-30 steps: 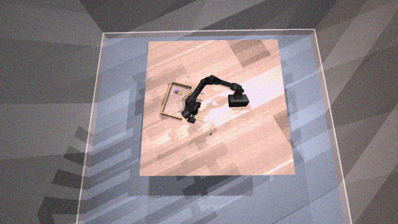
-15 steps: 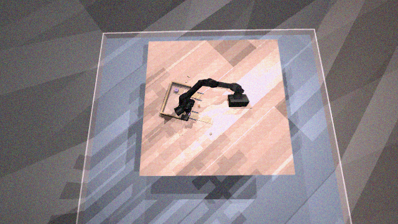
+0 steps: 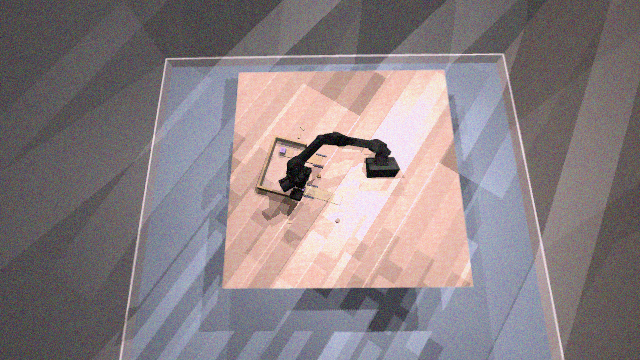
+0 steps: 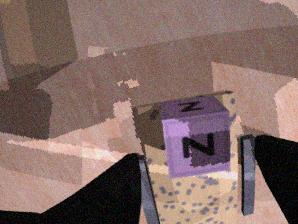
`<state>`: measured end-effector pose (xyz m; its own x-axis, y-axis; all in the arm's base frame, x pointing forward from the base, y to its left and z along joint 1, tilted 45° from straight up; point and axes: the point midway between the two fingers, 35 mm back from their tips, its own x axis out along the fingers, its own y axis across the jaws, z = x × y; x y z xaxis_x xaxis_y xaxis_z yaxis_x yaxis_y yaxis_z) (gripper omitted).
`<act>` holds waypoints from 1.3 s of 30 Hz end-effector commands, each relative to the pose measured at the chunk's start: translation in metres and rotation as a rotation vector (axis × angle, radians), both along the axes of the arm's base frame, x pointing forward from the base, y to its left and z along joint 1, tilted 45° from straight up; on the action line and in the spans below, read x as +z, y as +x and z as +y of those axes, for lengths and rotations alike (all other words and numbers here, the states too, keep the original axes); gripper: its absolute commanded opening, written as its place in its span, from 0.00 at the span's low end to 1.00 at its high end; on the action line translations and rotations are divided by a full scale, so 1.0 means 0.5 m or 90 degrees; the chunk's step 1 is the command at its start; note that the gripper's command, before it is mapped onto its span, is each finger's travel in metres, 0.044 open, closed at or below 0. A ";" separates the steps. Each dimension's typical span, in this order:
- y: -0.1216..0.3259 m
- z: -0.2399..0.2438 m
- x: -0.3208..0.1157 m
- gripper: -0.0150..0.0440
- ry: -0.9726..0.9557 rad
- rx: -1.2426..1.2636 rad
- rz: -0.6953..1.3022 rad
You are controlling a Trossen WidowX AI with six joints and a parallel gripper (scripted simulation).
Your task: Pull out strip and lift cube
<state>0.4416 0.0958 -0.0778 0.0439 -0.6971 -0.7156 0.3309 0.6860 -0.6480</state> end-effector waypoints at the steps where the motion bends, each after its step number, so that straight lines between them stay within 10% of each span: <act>1: 0.000 -0.011 -0.009 0.68 -0.003 0.002 0.003; 20: 0.001 -0.049 -0.046 0.68 -0.005 0.002 0.003; 39: -0.016 -0.037 -0.029 0.25 -0.001 0.000 0.002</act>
